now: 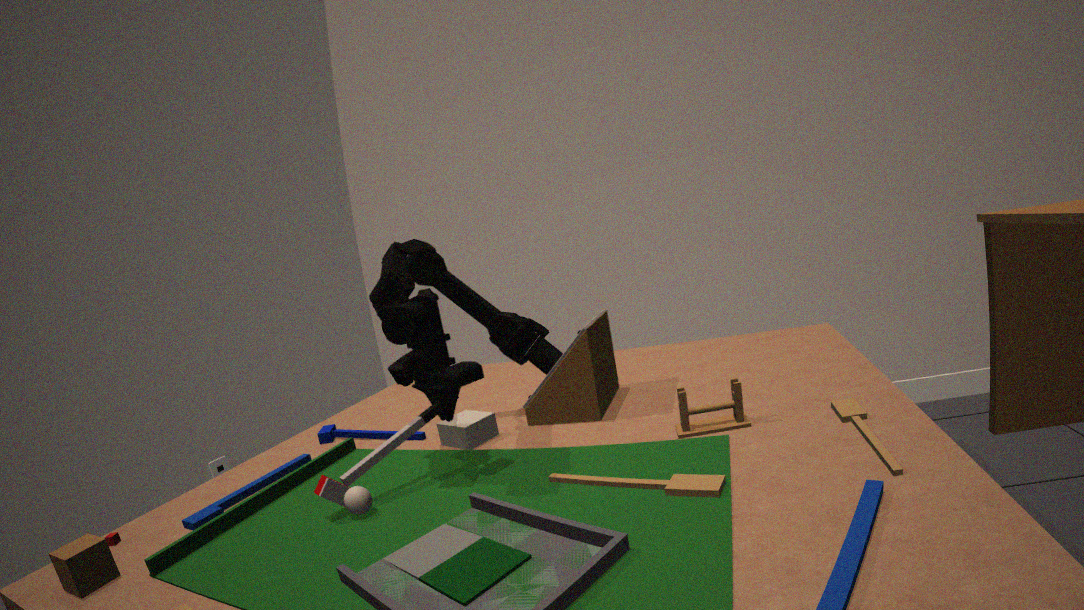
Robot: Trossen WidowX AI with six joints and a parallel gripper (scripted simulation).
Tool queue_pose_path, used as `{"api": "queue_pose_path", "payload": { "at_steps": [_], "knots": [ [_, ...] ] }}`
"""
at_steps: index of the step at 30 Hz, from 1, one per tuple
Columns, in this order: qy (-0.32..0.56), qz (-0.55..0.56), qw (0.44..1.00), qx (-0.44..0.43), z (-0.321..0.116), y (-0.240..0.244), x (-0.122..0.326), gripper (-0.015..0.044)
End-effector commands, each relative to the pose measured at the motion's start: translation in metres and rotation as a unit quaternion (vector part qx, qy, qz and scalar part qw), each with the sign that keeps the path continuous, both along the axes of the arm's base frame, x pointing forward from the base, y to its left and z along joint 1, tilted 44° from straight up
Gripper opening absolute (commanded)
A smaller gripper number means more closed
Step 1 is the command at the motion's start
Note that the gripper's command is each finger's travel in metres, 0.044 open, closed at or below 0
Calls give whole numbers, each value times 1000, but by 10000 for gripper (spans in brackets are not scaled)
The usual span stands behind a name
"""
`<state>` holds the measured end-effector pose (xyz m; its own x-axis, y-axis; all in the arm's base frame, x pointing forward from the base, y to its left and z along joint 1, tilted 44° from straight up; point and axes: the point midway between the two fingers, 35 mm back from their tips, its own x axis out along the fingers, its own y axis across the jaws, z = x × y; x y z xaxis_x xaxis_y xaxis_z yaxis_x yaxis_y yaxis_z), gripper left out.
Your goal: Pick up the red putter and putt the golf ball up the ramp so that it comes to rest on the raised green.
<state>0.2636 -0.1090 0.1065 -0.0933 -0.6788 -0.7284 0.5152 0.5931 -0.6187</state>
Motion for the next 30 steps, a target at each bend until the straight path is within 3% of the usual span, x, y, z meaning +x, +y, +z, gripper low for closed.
{"api": "queue_pose_path", "payload": {
  "at_steps": [1, 10, 22, 30],
  "knots": [
    [0, 6, 1000, 0, -36, 37, 23, 0],
    [0, 7, 1000, -1, -39, 47, 27, 0],
    [1, 7, 1000, 0, 0, 84, 31, 0],
    [2, 7, 1000, 0, -6, 78, 31, 0]
  ]
}}
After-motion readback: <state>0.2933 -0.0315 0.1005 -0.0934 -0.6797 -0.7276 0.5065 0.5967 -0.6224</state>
